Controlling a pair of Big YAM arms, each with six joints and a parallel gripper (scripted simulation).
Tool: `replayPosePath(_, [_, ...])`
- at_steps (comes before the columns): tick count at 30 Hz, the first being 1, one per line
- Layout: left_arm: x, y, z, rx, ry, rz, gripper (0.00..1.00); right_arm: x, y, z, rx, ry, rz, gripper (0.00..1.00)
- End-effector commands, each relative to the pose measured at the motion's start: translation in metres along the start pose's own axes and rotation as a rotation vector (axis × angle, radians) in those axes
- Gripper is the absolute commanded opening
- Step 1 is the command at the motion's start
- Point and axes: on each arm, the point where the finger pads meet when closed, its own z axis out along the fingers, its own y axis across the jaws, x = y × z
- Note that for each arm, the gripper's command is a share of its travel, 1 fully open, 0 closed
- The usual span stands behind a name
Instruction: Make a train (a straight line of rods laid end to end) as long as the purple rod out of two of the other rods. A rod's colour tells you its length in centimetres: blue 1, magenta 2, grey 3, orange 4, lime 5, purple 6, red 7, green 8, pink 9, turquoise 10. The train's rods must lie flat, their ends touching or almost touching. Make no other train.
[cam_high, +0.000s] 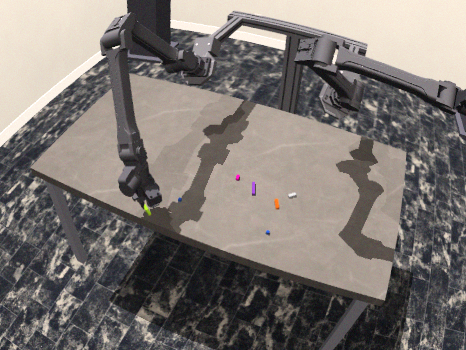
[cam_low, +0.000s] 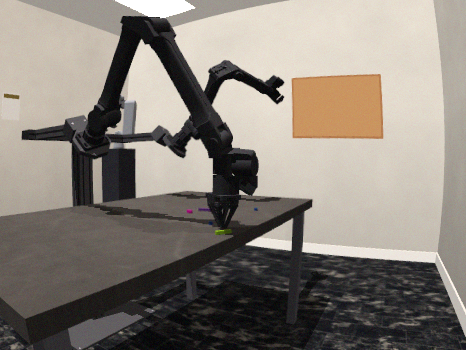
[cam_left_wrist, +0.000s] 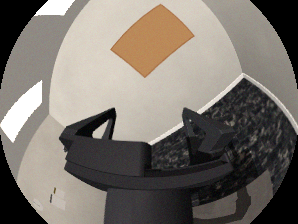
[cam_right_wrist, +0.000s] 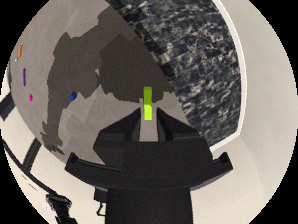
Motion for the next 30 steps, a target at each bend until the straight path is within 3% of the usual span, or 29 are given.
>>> replayPosePath(1, [-0.008, 0.0037, -0.0059, -0.005, -0.023, -0.006, 1.0, 0.0029, -0.0037, -0.0019, 0.01, -0.005, -0.005, 0.23])
replayPosePath(30, [-0.008, 0.0037, -0.0059, -0.005, -0.023, -0.006, 1.0, 0.0034, -0.0068, -0.0031, 0.015, -0.007, -0.002, 0.23])
